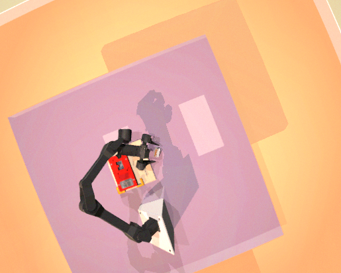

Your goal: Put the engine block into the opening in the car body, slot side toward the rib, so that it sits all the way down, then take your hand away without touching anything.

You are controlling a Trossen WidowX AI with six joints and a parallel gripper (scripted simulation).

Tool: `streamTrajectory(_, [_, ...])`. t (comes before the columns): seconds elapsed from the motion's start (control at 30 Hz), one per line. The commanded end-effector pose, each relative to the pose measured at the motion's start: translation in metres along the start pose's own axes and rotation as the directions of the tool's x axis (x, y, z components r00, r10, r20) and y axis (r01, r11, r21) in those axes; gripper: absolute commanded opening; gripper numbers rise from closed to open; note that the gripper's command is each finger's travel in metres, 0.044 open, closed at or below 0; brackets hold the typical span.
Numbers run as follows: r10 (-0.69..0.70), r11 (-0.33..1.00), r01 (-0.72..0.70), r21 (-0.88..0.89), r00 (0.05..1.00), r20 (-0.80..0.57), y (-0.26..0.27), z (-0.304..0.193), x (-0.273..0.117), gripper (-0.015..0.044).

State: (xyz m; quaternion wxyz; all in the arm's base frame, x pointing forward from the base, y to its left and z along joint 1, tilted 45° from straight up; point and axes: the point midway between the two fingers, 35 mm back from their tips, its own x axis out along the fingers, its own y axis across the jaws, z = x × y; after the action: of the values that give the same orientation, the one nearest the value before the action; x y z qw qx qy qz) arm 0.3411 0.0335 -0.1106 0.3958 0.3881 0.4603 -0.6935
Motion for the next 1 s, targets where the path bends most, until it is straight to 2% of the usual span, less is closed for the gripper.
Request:
streamTrajectory(0.0, [0.014, 1.000, -0.014, -0.002, 1.000, -0.007, 0.003, 0.003, -0.021, 0.0440])
streamTrajectory(0.63, [0.012, 1.000, -0.012, 0.001, 1.000, -0.013, 0.002, 0.004, -0.024, 0.0440])
streamTrajectory(0.97, [-0.080, 0.997, 0.076, -0.023, 0.951, -0.298, 0.000, 0.022, -0.016, 0.0440])
